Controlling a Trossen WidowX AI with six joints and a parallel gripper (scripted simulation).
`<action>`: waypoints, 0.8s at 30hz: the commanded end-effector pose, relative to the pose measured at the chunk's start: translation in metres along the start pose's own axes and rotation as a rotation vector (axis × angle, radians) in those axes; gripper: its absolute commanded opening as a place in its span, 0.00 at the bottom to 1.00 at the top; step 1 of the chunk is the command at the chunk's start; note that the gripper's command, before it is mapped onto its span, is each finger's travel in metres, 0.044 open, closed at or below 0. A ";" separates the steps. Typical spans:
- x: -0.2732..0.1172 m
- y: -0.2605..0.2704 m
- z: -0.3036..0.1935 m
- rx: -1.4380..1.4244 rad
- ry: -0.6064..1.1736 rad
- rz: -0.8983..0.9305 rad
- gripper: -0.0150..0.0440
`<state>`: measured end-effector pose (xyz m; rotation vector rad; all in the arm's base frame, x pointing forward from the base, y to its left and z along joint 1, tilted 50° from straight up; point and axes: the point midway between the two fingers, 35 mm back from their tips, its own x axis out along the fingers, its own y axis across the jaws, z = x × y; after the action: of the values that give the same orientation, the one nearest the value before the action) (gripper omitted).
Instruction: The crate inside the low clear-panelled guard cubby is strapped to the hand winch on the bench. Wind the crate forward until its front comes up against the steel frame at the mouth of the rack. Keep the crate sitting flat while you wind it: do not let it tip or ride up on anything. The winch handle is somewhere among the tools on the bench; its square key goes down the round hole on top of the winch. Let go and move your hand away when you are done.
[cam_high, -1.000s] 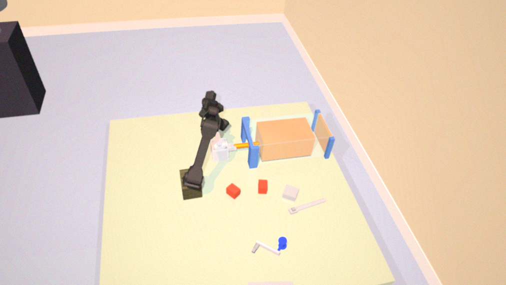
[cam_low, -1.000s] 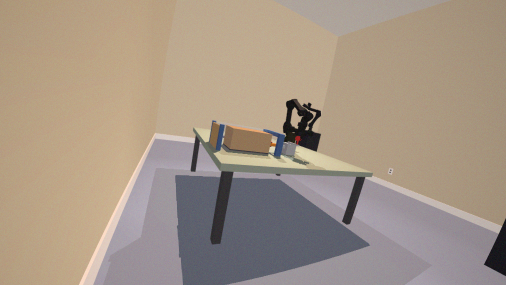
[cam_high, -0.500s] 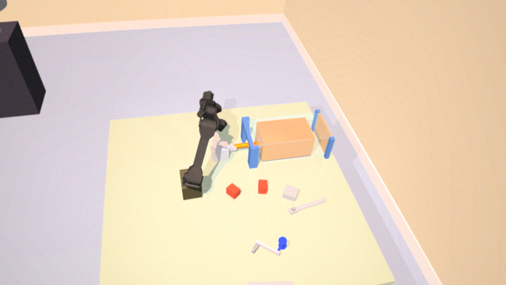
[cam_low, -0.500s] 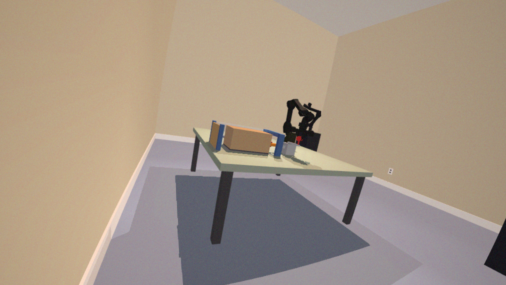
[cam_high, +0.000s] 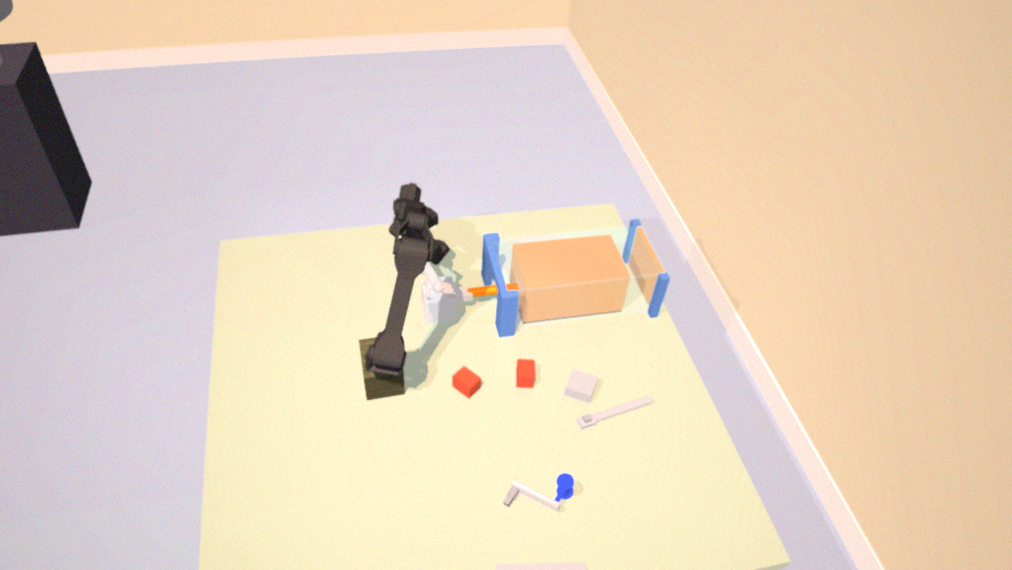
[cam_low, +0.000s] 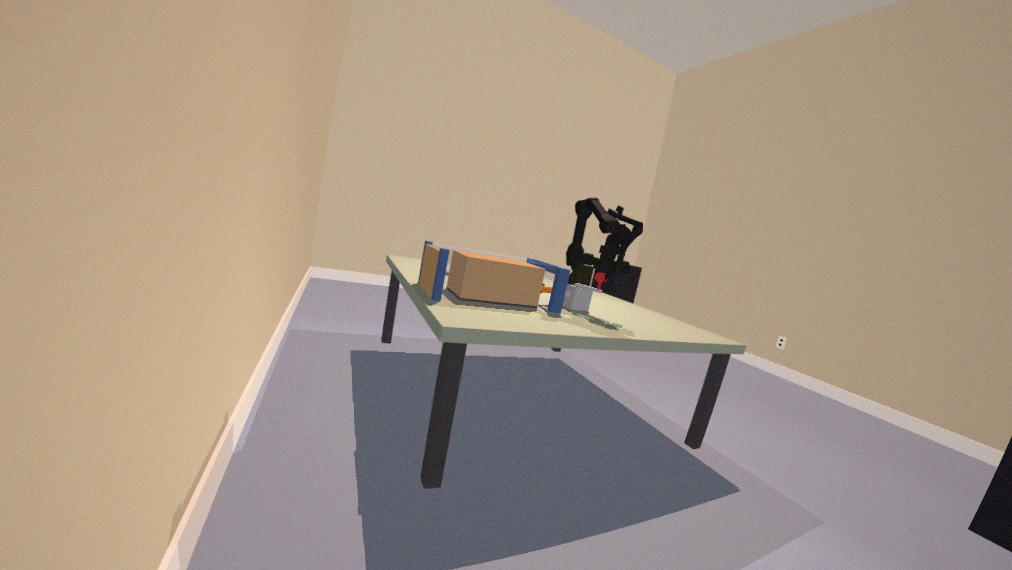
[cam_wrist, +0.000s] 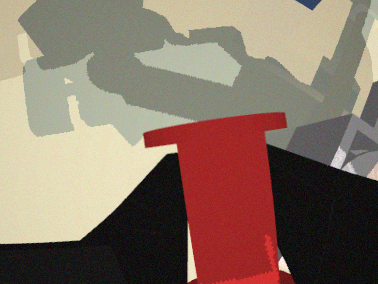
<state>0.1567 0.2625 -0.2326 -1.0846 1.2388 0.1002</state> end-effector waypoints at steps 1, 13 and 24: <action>-0.004 0.006 -0.019 -0.033 0.029 0.008 0.25; -0.010 0.008 -0.030 -0.034 0.030 0.008 0.25; -0.015 0.008 -0.040 -0.034 0.030 0.009 0.25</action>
<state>0.1291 0.2537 -0.2247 -1.0948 1.2508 0.1120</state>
